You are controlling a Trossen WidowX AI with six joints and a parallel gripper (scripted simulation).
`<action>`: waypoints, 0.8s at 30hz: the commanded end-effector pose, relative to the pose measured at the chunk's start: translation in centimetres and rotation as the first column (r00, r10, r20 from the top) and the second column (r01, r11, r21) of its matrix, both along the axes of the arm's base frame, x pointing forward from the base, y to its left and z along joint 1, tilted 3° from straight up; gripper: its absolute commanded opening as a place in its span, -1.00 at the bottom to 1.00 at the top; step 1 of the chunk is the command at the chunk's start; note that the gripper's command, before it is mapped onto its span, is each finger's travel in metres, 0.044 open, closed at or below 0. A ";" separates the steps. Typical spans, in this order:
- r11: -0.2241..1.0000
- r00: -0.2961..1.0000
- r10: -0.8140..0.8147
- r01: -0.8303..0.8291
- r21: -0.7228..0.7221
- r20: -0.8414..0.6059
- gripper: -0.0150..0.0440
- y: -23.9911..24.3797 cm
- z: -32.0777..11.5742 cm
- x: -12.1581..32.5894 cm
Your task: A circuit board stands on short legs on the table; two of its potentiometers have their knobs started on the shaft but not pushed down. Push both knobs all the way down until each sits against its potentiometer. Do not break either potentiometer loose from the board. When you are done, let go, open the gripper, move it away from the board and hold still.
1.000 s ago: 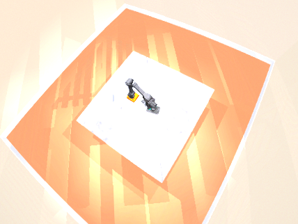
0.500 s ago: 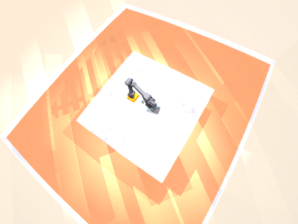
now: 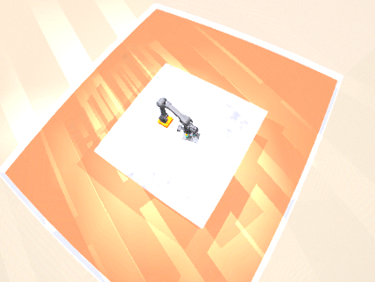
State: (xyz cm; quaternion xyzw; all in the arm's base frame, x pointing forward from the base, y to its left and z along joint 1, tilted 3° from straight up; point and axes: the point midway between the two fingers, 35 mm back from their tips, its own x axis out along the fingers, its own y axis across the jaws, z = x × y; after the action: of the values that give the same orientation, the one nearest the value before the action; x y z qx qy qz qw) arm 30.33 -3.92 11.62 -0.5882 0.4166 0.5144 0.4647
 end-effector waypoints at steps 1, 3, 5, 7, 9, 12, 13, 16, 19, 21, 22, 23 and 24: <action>0.989 0.989 0.148 -0.148 -0.010 -0.010 -0.49 0.5 0.2 0.4; 0.976 0.976 0.216 -0.216 -0.016 -0.013 -0.49 0.7 0.3 0.6; 0.959 0.959 0.283 -0.283 -0.021 -0.016 -0.49 0.9 0.5 0.8; 0.937 0.937 0.349 -0.349 -0.026 -0.019 -0.49 1.1 0.6 1.0; 0.910 0.910 0.413 -0.414 -0.030 -0.023 -0.49 1.3 0.7 1.1; 0.862 0.863 0.505 -0.506 -0.037 -0.028 -0.49 1.7 0.9 1.4; 0.844 0.844 0.535 -0.536 -0.039 -0.030 -0.49 1.8 1.0 1.5; 0.783 0.784 0.620 -0.621 -0.044 -0.036 -0.49 2.1 1.2 1.7; 0.714 0.715 0.697 -0.699 -0.049 -0.042 -0.49 2.5 1.4 2.0; 0.663 0.665 0.745 -0.747 -0.052 -0.047 -0.49 2.7 1.5 2.1; 0.637 0.639 0.768 -0.769 -0.053 -0.049 -0.49 2.8 1.5 2.2; 0.609 0.612 0.789 -0.791 -0.054 -0.051 -0.49 2.9 1.6 2.3; 0.581 0.584 0.810 -0.812 -0.056 -0.053 -0.49 3.1 1.7 2.4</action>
State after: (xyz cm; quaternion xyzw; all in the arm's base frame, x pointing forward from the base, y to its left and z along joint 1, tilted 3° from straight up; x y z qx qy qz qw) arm 32.43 -1.32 13.20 -0.7178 0.1655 0.6485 0.1921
